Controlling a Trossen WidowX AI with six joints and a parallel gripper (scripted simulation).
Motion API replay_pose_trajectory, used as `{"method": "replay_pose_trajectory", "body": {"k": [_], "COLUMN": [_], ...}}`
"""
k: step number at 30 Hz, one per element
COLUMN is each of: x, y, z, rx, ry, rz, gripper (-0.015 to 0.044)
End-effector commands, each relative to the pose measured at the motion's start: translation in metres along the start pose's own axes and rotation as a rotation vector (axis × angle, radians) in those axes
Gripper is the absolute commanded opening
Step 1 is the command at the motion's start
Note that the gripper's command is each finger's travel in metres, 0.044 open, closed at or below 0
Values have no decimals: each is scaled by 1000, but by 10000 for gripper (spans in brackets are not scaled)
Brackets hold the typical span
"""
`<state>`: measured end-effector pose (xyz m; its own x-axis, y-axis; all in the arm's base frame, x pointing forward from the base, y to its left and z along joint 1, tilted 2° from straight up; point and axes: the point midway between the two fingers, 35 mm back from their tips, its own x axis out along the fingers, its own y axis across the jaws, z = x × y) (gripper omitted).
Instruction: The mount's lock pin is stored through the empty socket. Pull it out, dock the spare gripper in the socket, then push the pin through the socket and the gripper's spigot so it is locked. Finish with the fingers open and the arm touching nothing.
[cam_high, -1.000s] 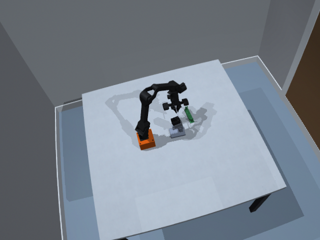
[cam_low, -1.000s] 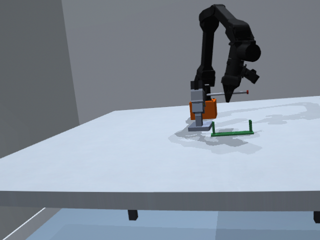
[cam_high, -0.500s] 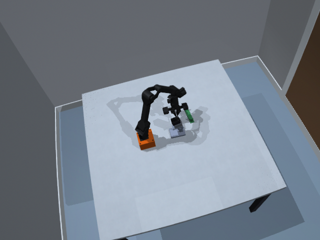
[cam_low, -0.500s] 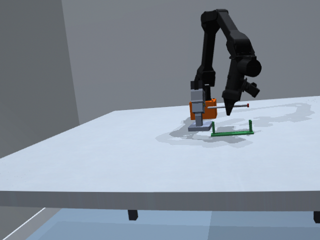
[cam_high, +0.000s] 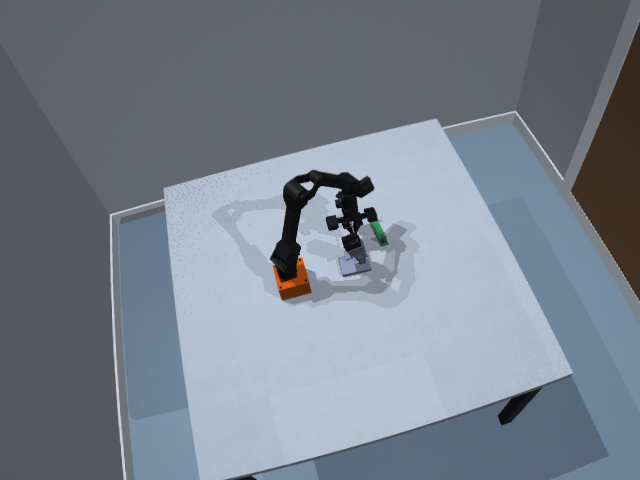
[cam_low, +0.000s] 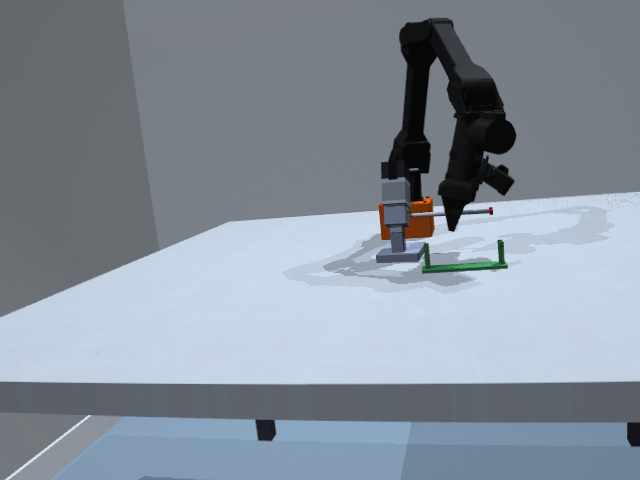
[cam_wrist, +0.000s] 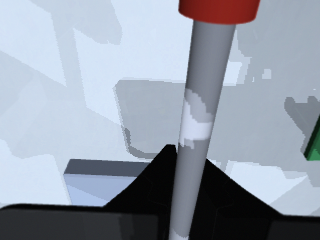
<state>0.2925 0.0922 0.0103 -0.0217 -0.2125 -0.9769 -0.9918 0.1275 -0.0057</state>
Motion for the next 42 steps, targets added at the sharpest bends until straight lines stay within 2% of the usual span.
{"method": "replay_pose_trajectory", "body": {"k": [1,42], "x": [1,7], "y": [0,0], "z": [-4,-28], "rx": [-2,-4], "ry": [-2,-3], "rz": [-1,7], "gripper": [0,0]}}
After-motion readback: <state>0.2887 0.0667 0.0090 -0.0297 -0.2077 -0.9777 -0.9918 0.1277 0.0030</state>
